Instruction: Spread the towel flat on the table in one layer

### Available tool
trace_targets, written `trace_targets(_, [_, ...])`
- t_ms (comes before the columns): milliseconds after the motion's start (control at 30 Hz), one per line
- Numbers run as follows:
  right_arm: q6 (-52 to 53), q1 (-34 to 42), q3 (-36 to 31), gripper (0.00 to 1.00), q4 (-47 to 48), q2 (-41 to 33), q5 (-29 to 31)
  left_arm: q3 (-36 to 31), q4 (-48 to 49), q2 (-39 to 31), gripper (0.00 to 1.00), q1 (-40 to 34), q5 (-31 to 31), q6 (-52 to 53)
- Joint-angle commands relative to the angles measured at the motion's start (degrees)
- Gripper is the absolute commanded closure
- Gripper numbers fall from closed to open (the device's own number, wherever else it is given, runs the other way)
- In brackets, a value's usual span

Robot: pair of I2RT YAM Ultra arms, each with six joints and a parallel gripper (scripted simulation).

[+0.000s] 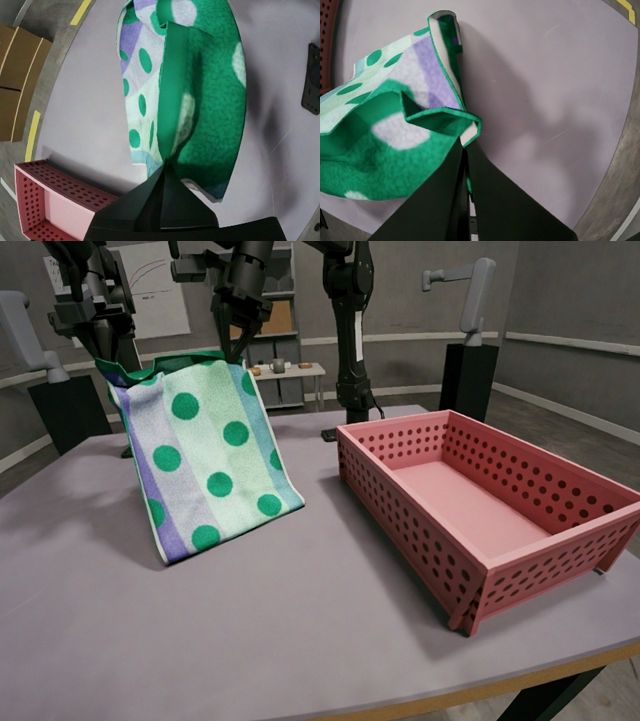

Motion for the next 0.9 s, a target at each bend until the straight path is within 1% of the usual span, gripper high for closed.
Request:
trace_targets(0, [-0.60,0.64,10.25,1.00,-5.61,3.26,0.50,8.39,-6.81,1.78,1.00,2.17,0.78,-1.16])
trace_targets(33, [-0.45,0.44,11.55,1.00,-6.52,4.06,0.49,9.43,-7.56,2.39,1.00,2.22,0.81,-1.11])
trace_targets(67, [-0.76,0.84,18.16,1.00,-7.77,6.10,0.62,14.41,-9.19,2.73,1.00,3.73,0.83,-1.94])
trace_targets(133, [-0.62,0.63,21.17,1.00,-9.80,7.90,0.54,16.70,-10.77,4.05,1.00,3.83,0.90,-1.85])
trace_targets(200, [-0.62,0.63,21.17,1.00,-9.80,7.90,0.54,16.70,-10.77,4.05,1.00,3.83,0.90,-1.85])
trace_targets(233, [-0.93,1.00,27.02,1.00,-9.49,9.42,0.72,20.92,-10.91,3.96,1.00,5.50,1.26,-2.53])
trace_targets(300, [-0.77,0.81,28.45,1.00,-10.42,10.23,0.69,21.45,-11.28,4.24,1.00,5.54,1.28,-2.64])
trace_targets(333, [-1.05,1.16,32.55,1.00,-8.94,10.85,0.81,24.18,-10.32,3.46,1.00,7.06,1.57,-3.35])
trace_targets(367, [-1.08,0.96,32.69,1.00,-8.76,10.93,0.83,23.36,-9.65,0.95,1.00,6.97,1.49,-3.69])
trace_targets(400, [-1.05,0.76,33.43,1.00,-9.12,11.39,0.84,23.80,-9.86,1.22,1.00,7.03,1.53,-3.68])
trace_targets(433, [-1.19,1.21,36.96,1.00,-5.96,11.76,0.89,26.04,-8.53,0.74,1.00,8.44,1.77,-4.42])
trace_targets(467, [-1.24,1.08,36.09,1.00,-4.94,11.32,0.91,24.92,-6.11,-0.44,1.00,8.48,1.73,-4.77])
trace_targets(500, [-1.26,0.92,36.69,1.00,-5.10,11.77,0.91,25.27,-6.15,-0.17,1.00,8.53,1.77,-4.80])
trace_targets(533, [-1.37,1.25,39.28,1.00,-2.67,11.97,0.95,26.82,-4.34,-1.20,1.00,9.81,1.93,-5.60])
trace_targets(567, [-1.43,1.03,37.29,1.00,-1.05,8.83,0.97,25.42,-2.87,-1.96,1.00,9.80,1.71,-6.11])
trace_targets(600, [-1.45,0.82,37.69,1.00,-1.02,9.21,0.98,25.55,-2.71,-1.78,1.00,9.83,1.37,-6.20])
trace_targets(633, [-1.59,1.06,39.06,1.00,2.31,11.17,1.00,26.39,-0.33,-2.90,1.00,10.96,1.54,-7.08])
trace_targets(667, [-1.66,0.89,36.09,1.00,3.56,8.78,0.98,23.08,1.09,-3.15,1.00,10.93,0.71,-7.63])
trace_targets(767, [-1.68,0.79,35.84,1.00,3.79,9.06,0.96,22.93,1.41,-3.13,1.00,10.93,0.67,-7.69])
trace_targets(800, [-1.78,1.04,37.41,1.00,8.28,7.97,0.96,22.98,4.74,-4.17,1.00,11.90,0.50,-8.76])
trace_targets(833, [-1.87,0.91,34.37,1.00,9.44,7.97,0.91,21.15,6.30,-5.11,1.00,11.78,0.23,-9.17])
trace_targets(867, [-1.90,0.86,33.99,1.00,9.91,7.88,0.90,20.82,6.69,-5.22,1.00,11.76,0.17,-9.22])
